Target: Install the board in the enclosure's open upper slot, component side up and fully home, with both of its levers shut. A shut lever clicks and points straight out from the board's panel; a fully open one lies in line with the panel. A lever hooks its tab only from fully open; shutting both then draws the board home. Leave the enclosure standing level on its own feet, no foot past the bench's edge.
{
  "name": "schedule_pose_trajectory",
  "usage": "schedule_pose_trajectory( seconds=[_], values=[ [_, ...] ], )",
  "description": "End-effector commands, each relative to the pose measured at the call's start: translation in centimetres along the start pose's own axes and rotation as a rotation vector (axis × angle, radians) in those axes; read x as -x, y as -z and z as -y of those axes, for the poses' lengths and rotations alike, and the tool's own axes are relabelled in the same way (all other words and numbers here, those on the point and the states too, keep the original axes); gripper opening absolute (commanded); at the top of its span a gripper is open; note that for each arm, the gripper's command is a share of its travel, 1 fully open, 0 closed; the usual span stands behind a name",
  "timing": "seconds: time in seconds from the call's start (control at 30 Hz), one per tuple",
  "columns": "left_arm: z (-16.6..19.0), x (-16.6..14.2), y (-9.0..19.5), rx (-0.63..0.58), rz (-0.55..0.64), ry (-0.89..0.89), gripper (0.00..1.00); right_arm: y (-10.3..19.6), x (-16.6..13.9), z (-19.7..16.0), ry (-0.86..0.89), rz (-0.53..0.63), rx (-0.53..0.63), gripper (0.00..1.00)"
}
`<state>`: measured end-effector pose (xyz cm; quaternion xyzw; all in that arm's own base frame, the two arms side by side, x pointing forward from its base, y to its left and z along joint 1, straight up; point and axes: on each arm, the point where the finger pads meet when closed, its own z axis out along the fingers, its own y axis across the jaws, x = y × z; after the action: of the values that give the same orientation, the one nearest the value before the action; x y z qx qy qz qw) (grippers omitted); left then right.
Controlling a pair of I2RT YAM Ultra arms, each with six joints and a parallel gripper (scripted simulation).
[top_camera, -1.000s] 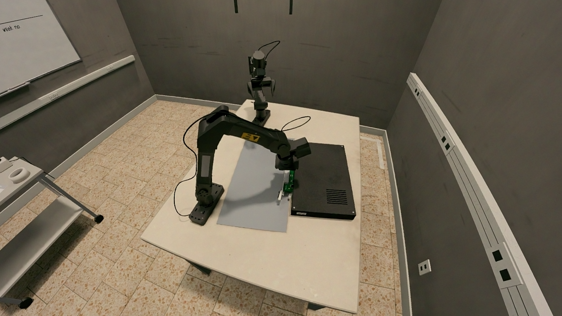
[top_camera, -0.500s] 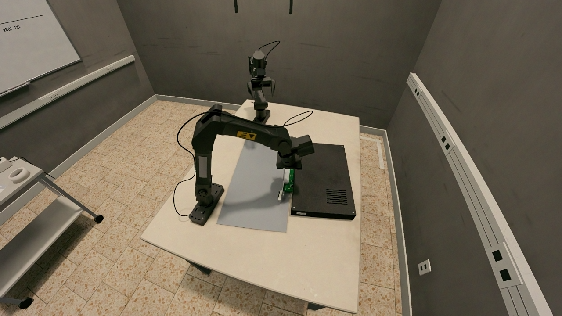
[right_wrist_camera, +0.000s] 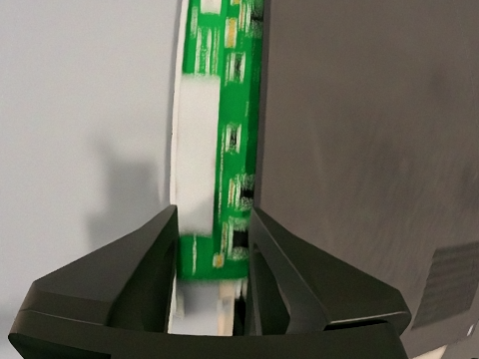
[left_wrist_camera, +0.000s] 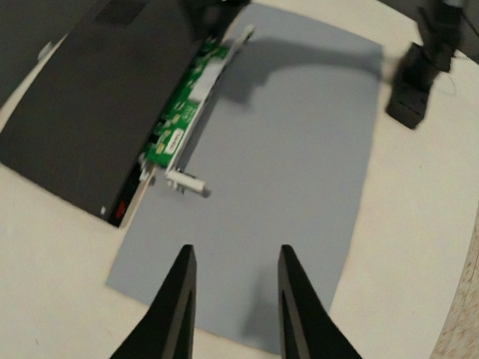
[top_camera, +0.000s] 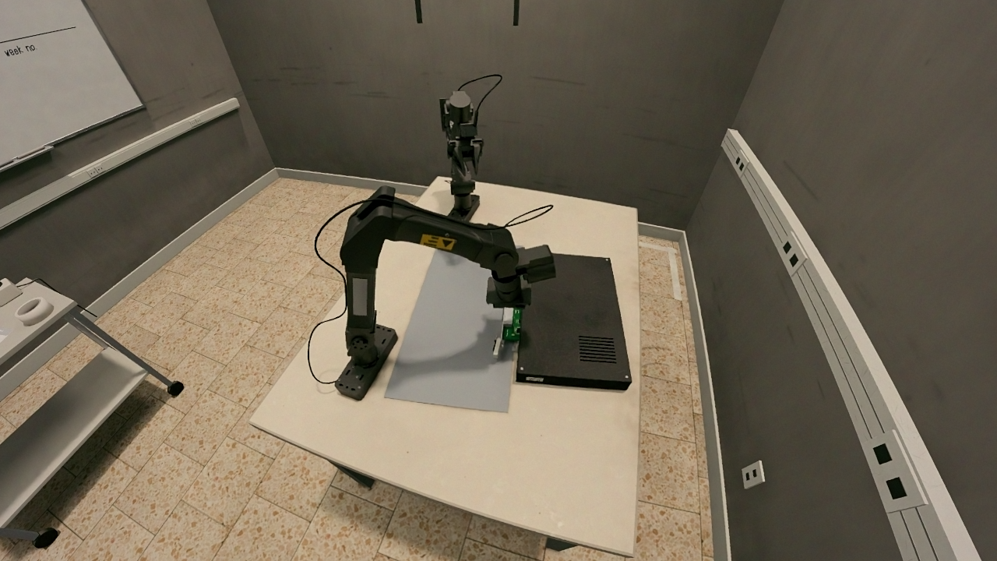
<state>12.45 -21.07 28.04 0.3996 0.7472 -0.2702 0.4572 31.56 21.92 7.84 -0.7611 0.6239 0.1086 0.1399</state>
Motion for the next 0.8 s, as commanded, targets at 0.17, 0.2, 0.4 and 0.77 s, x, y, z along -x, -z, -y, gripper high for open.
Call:
schedule_pose_trajectory(
  seconds=[0.17, 0.2, 0.4, 0.77],
  values=[
    [-3.3, 0.3, -3.5, 0.214, -0.144, 0.238, 0.32, 0.6, -7.8, -2.0, -0.055, -0.261, 0.023, 0.32],
    [-3.8, 0.1, -4.3, 0.247, -0.173, 0.279, 0.32, 0.7, -8.5, -2.2, -0.06, -0.283, 0.026, 0.32],
    [-5.1, -1.5, -9.1, 0.361, -0.329, 0.465, 0.32, 0.9, -10.8, -3.0, -0.082, -0.351, 0.04, 0.32],
    [-5.5, -6.6, -15.4, 0.497, -0.586, 0.743, 0.32, 0.9, -11.1, -3.3, -0.093, -0.35, 0.047, 0.32]
  ],
)
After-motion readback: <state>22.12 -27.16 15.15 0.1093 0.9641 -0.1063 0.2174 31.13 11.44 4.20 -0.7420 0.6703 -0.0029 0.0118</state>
